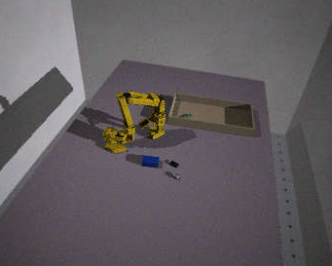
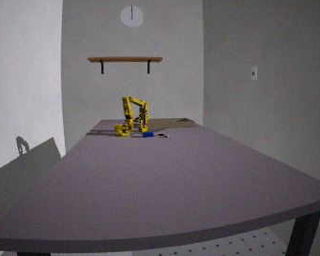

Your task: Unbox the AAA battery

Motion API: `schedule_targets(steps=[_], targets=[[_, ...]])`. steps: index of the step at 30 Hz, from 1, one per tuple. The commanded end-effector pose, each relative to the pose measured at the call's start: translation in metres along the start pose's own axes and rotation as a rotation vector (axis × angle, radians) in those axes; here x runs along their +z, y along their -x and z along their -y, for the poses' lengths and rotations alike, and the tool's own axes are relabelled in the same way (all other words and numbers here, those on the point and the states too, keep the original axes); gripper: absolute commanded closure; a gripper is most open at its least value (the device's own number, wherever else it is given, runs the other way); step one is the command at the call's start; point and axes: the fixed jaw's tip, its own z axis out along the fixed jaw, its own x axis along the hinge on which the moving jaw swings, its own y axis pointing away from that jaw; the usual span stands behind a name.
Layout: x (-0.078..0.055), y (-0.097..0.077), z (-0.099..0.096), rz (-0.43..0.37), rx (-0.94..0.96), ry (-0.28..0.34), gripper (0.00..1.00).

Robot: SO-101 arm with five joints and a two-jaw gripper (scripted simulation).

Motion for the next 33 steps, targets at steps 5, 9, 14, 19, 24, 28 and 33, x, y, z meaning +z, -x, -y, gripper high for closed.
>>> schedule_targets(steps=[5, 9, 14, 19, 24, 28, 33], targets=[[-0.0043, -0.0075, 0.0017, -0.04, -0.017, -0.003, 0.79], [-0.0043, -0.0075, 0.0017, -0.04, -0.017, -0.003, 0.79], [-0.0043, -0.0075, 0.0017, -0.04, -0.017, -0.003, 0.79], [-0.0043, -0.0075, 0.0017, -0.04, -0.018, -0.003, 0.79], [-0.0043, -0.0077, 0.0017, -0.04, -0.029, -0.003, 0.79], [-0.0044, -0.008, 0.0018, -0.04, -0.049, -0.002, 0.79], [-0.0044, -0.0084, 0.0018, -0.04, -0.067, -0.002, 0.79]])
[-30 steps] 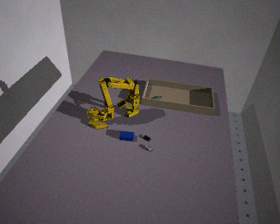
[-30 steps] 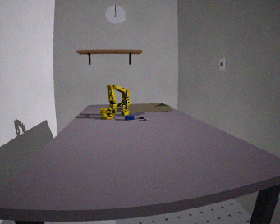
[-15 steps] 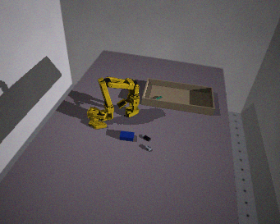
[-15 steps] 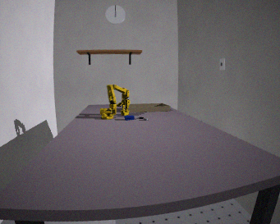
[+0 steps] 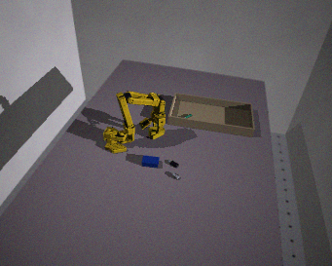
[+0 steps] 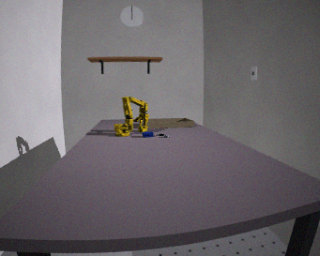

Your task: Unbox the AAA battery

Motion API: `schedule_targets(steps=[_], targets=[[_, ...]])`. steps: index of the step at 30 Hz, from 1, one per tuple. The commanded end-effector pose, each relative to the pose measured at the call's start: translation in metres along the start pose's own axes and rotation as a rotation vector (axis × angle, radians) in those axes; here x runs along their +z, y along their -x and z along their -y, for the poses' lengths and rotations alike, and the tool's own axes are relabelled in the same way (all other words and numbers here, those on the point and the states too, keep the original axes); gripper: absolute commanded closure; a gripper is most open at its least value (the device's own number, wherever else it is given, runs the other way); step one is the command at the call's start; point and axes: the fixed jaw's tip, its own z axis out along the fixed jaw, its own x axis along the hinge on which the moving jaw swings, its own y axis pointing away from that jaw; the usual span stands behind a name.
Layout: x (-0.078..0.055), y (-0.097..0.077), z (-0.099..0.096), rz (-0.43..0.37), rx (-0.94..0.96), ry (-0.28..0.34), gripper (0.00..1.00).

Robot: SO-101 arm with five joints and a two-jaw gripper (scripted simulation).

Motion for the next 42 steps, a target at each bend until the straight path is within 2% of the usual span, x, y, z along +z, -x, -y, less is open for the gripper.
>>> schedule_targets(steps=[1, 42], targets=[[-0.0043, -0.0077, 0.0014, -0.04, -0.028, -0.001, 0.79], [-0.0044, -0.0087, 0.0016, -0.04, -0.084, 0.0, 0.79]])
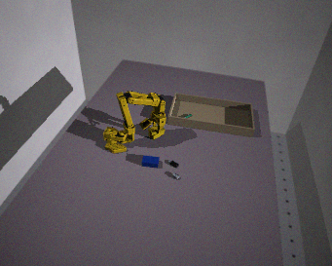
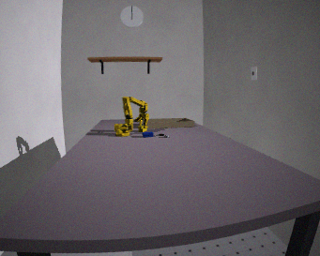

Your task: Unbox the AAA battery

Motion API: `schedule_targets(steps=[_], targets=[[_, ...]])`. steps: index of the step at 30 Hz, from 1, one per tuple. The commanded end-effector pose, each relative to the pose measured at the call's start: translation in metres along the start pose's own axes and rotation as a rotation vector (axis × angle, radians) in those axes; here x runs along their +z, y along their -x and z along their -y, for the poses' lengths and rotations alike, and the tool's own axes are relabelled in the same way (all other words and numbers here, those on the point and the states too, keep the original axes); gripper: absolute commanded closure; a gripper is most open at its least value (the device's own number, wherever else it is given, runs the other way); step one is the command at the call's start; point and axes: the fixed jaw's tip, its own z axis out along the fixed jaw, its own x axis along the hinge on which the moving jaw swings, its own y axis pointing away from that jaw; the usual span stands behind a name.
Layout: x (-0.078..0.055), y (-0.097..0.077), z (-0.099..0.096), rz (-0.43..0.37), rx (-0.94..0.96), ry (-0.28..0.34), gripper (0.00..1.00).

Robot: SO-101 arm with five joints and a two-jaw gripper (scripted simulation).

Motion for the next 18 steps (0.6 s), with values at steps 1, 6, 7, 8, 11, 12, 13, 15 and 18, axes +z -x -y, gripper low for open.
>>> schedule_targets(steps=[1, 6, 7, 8, 11, 12, 13, 15, 18], targets=[[-0.0044, -0.0077, 0.001, -0.04, -0.027, 0.002, 0.79], [-0.0044, -0.0082, 0.0012, -0.04, -0.055, 0.002, 0.79], [-0.0044, -0.0083, 0.0012, -0.04, -0.061, 0.002, 0.79], [-0.0044, -0.0083, 0.0012, -0.04, -0.061, 0.002, 0.79], [-0.0044, -0.0085, 0.0013, -0.04, -0.073, 0.002, 0.79], [-0.0044, -0.0087, 0.0013, -0.04, -0.079, 0.003, 0.79], [-0.0044, -0.0088, 0.0013, -0.04, -0.085, 0.003, 0.79], [-0.0044, -0.0089, 0.0014, -0.04, -0.095, 0.003, 0.79], [-0.0044, -0.0091, 0.0014, -0.04, -0.105, 0.003, 0.79]])
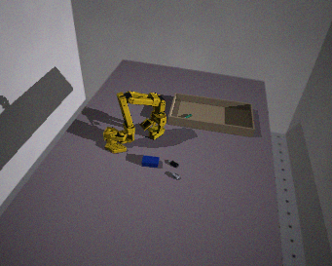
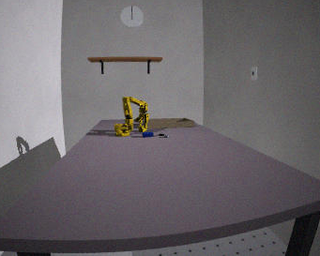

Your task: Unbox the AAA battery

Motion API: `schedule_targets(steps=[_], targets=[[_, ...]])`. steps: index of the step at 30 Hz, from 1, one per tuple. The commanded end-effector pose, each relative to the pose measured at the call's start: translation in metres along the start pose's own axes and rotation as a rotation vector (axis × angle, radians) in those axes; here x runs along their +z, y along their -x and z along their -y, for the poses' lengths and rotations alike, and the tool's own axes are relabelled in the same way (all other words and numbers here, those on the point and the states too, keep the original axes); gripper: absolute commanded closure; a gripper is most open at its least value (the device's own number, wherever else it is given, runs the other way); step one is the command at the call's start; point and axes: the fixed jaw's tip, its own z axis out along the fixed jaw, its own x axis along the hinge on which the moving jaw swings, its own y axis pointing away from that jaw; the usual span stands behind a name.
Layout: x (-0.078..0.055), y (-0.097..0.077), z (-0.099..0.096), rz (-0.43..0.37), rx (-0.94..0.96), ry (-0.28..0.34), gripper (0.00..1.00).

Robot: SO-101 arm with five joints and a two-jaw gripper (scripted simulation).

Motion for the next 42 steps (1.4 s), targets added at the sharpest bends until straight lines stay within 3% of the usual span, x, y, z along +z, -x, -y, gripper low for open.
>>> schedule_targets(steps=[1, 42], targets=[[-0.0044, -0.0077, 0.0005, -0.039, -0.028, 0.005, 0.79], [-0.0045, -0.0087, 0.0008, -0.039, -0.081, 0.006, 0.79]])
